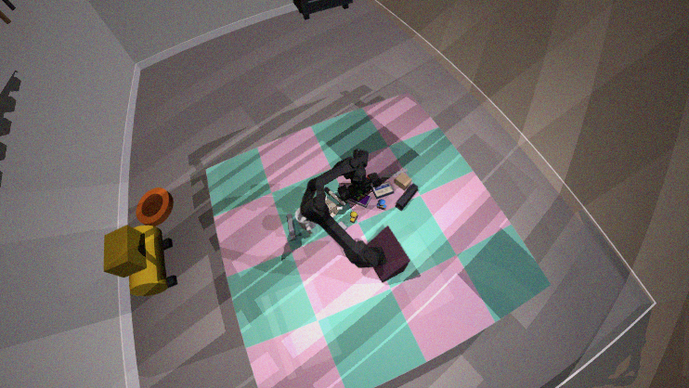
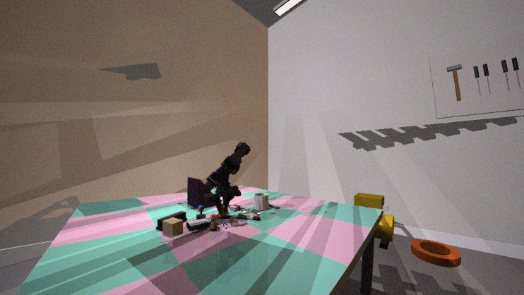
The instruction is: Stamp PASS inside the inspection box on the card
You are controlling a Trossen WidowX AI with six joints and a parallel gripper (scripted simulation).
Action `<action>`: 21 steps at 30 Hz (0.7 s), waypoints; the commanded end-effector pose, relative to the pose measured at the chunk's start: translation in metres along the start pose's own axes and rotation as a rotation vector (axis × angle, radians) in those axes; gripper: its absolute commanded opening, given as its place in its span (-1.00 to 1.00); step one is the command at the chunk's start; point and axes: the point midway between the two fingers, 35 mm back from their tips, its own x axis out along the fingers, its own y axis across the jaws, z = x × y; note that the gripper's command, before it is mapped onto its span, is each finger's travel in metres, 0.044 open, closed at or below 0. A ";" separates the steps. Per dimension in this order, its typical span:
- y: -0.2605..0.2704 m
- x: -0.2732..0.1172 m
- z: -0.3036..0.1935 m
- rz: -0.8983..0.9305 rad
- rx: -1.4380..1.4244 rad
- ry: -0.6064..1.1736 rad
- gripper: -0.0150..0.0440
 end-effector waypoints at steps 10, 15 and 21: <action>0.001 0.002 0.001 0.002 -0.002 -0.001 -0.49; 0.001 0.000 0.001 0.002 -0.002 -0.001 -0.49; 0.001 -0.003 0.001 0.002 -0.002 -0.001 -0.49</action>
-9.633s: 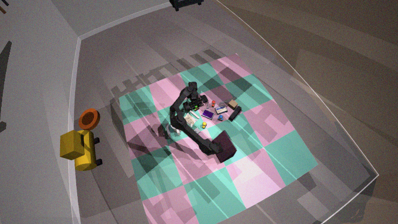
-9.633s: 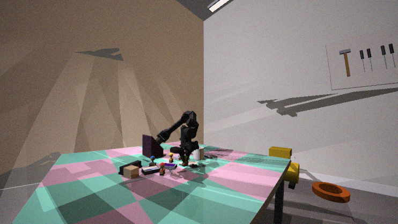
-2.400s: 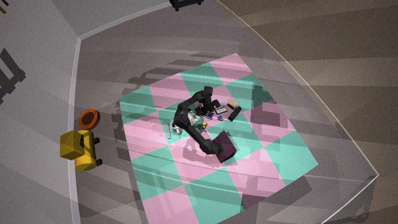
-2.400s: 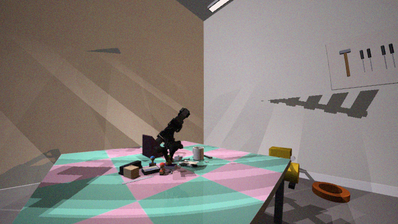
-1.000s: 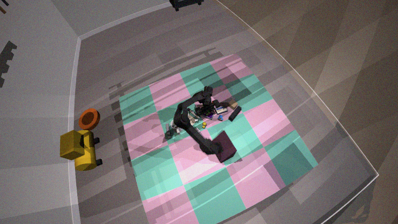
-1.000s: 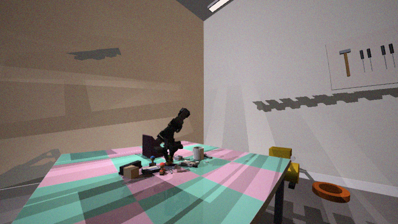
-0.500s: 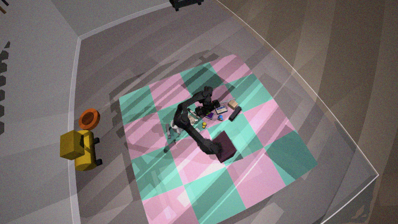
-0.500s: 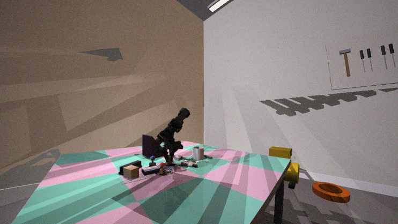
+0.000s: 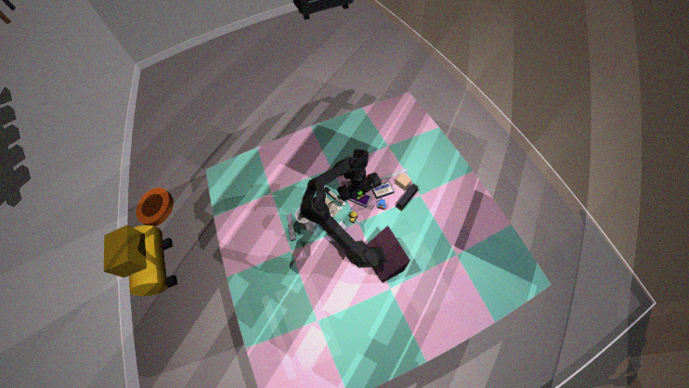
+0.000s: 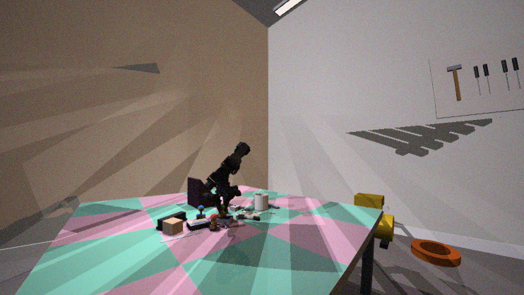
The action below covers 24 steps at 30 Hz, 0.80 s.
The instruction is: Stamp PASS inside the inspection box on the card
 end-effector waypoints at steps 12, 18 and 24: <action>0.000 -0.007 0.000 0.000 -0.003 0.000 -0.49; 0.000 -0.016 0.001 0.000 -0.003 0.000 -0.49; 0.000 -0.026 0.001 -0.001 -0.003 0.000 -0.49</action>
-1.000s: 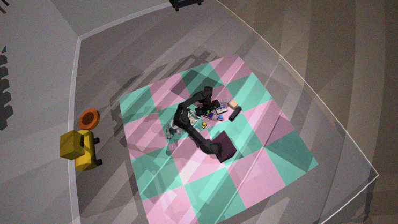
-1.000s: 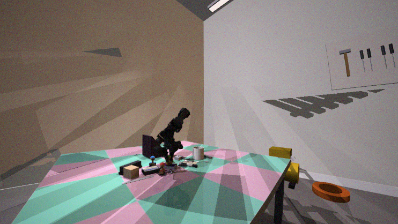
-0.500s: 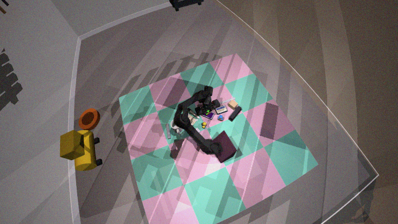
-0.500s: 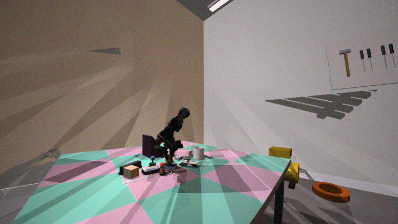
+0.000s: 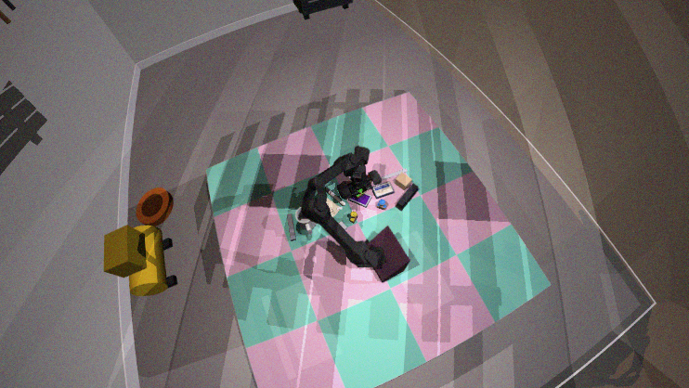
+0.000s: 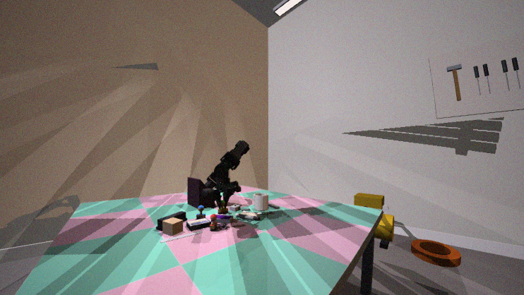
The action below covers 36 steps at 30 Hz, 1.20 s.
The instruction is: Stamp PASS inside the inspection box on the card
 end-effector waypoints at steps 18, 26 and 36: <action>0.000 -0.035 0.000 -0.005 -0.006 0.001 -0.49; 0.017 -0.036 0.006 -0.008 -0.191 0.001 -0.49; 0.050 -0.037 0.014 -0.010 -0.530 0.003 -0.49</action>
